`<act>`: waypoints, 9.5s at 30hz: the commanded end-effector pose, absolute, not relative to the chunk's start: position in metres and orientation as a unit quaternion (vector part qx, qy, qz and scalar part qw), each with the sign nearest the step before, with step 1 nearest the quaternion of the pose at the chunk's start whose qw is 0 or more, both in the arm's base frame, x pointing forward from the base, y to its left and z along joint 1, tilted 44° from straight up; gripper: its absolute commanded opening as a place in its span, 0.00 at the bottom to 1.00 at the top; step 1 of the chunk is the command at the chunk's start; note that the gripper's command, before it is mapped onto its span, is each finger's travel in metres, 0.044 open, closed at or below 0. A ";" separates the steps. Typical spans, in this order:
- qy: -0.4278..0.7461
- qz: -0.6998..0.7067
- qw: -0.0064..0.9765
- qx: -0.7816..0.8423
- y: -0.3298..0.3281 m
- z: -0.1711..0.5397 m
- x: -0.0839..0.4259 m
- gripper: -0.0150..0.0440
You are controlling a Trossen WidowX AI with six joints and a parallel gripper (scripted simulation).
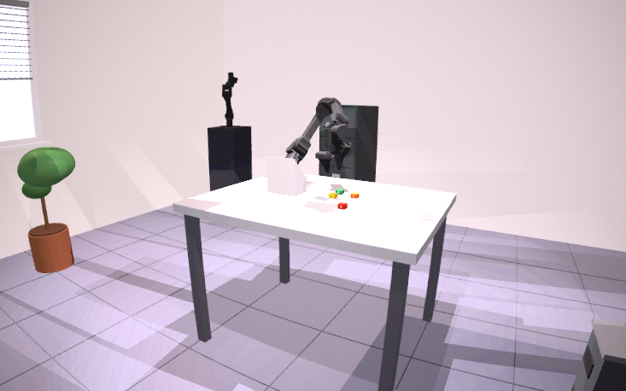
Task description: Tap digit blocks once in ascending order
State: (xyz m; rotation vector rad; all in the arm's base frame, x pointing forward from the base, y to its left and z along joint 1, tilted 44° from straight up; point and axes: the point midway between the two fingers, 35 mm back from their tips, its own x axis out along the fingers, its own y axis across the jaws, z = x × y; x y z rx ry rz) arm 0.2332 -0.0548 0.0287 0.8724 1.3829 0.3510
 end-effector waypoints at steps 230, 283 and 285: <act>0.626 0.216 0.685 0.306 -0.031 0.049 0.249 0.29; 0.621 0.221 0.687 0.306 0.075 0.014 0.327 0.29; 0.622 0.220 0.686 0.307 0.063 0.025 0.325 0.29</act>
